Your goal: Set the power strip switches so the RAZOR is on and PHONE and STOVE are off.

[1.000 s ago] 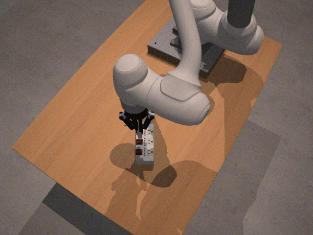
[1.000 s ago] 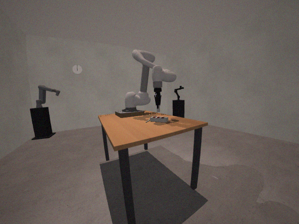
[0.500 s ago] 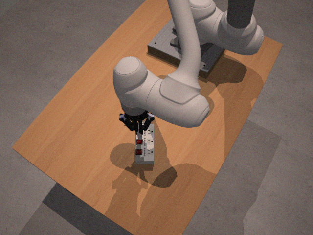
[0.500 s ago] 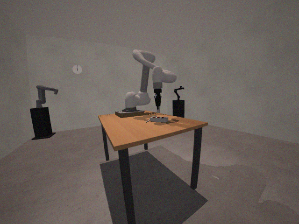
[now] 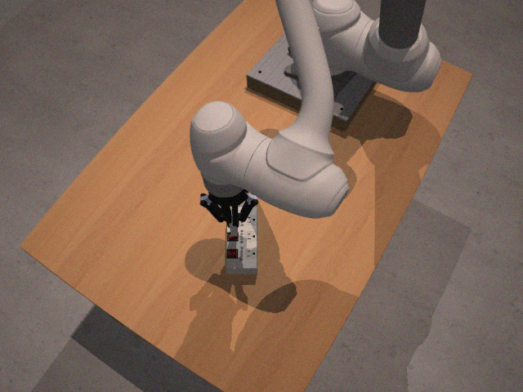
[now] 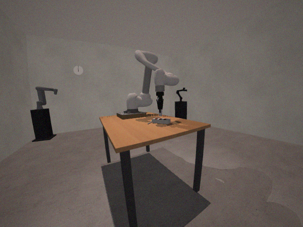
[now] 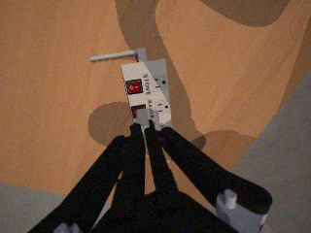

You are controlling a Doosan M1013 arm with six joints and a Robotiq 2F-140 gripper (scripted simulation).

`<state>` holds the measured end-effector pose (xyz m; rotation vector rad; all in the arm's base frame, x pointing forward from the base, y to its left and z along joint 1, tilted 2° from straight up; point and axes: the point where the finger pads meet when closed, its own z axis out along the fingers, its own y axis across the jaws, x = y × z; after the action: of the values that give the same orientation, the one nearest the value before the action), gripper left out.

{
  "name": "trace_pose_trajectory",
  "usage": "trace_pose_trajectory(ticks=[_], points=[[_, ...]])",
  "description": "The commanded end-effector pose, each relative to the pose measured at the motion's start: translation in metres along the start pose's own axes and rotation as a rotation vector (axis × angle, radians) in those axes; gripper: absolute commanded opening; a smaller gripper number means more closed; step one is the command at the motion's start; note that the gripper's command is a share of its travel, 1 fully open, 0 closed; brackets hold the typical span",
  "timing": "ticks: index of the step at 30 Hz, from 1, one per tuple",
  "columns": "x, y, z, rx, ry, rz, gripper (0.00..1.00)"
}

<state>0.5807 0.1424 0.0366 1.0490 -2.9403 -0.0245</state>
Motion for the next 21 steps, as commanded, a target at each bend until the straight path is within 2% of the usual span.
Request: trace_pose_trajectory(ticks=[1, 21], points=[[-0.0007, 0.0018, 0.0083, -0.002, 0.001, 0.0, 0.0], [-0.0009, 0.0012, 0.0182, -0.002, 0.001, 0.0, 0.0]])
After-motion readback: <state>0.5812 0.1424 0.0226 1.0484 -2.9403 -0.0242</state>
